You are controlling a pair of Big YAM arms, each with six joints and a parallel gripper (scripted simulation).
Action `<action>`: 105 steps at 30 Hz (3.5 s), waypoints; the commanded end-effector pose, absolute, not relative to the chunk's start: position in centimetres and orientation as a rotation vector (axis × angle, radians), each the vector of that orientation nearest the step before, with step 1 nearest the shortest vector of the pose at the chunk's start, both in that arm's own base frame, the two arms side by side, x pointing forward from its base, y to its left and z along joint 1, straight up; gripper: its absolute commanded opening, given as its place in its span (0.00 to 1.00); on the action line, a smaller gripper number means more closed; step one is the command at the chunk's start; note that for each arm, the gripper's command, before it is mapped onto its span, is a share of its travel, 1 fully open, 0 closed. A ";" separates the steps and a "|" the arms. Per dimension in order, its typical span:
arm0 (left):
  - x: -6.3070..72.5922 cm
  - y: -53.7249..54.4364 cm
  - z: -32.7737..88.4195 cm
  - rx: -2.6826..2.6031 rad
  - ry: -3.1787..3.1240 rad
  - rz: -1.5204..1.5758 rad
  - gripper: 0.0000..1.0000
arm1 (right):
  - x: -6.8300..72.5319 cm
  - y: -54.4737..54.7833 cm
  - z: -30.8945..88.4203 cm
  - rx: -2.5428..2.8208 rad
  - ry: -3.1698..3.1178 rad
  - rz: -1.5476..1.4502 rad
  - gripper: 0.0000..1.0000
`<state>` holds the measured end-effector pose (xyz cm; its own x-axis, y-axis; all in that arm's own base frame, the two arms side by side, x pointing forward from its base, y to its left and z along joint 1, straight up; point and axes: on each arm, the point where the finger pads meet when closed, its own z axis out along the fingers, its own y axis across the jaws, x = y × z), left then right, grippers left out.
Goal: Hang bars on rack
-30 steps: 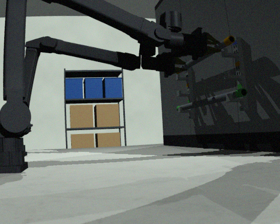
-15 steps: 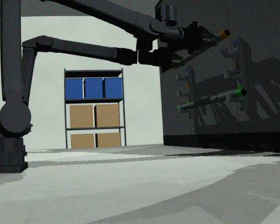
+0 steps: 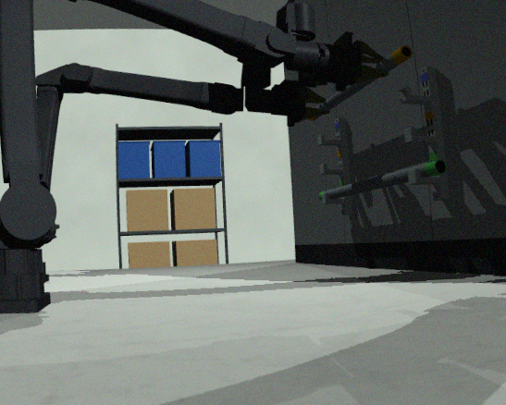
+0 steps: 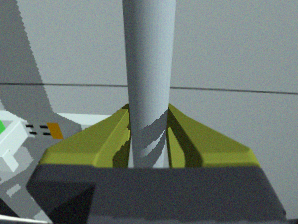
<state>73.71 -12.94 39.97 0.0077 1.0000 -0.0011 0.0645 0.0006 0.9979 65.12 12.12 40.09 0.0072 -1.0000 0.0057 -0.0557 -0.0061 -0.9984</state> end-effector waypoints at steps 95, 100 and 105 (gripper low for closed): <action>69.0 -13.2 41.5 1.164 1.196 1.211 0.00 | 60.5 11.0 41.7 -1.155 1.174 -1.223 0.00; 68.2 -13.2 41.5 1.164 1.196 1.211 0.00 | 59.7 10.9 41.7 -1.155 1.174 -1.223 0.00; 67.7 -13.2 41.6 1.164 1.196 1.211 0.00 | 59.2 10.9 41.7 -1.155 1.174 -1.223 0.00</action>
